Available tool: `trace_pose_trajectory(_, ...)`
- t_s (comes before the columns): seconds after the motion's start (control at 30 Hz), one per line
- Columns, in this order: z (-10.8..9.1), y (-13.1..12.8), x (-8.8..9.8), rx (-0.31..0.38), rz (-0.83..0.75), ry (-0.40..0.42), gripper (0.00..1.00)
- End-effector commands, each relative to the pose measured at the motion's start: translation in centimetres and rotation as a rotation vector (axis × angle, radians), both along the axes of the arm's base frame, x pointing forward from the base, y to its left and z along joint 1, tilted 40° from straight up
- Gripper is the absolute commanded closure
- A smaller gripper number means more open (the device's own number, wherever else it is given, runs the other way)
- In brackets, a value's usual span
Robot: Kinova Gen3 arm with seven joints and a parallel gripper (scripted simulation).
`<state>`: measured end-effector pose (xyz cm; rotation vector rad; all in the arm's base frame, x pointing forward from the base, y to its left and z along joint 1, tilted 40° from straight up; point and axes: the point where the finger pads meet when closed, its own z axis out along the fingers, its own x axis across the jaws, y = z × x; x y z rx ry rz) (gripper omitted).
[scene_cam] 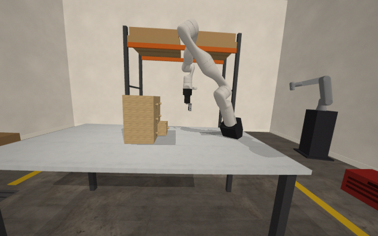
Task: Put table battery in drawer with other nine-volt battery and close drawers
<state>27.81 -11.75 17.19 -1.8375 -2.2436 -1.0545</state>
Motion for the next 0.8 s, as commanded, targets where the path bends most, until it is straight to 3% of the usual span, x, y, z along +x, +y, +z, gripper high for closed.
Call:
trace_pose_trajectory(0.0, -0.02, -0.54, -0.2, 0.001, -0.008, 0.0, 0.0)
trace_pose_trajectory(0.5, -0.07, -0.75, -0.27, 0.005, -0.013, -0.01, 0.0)
trace_pose_trajectory(0.77, -0.46, -0.28, 0.52, 0.029, -0.048, -0.08, 0.0)
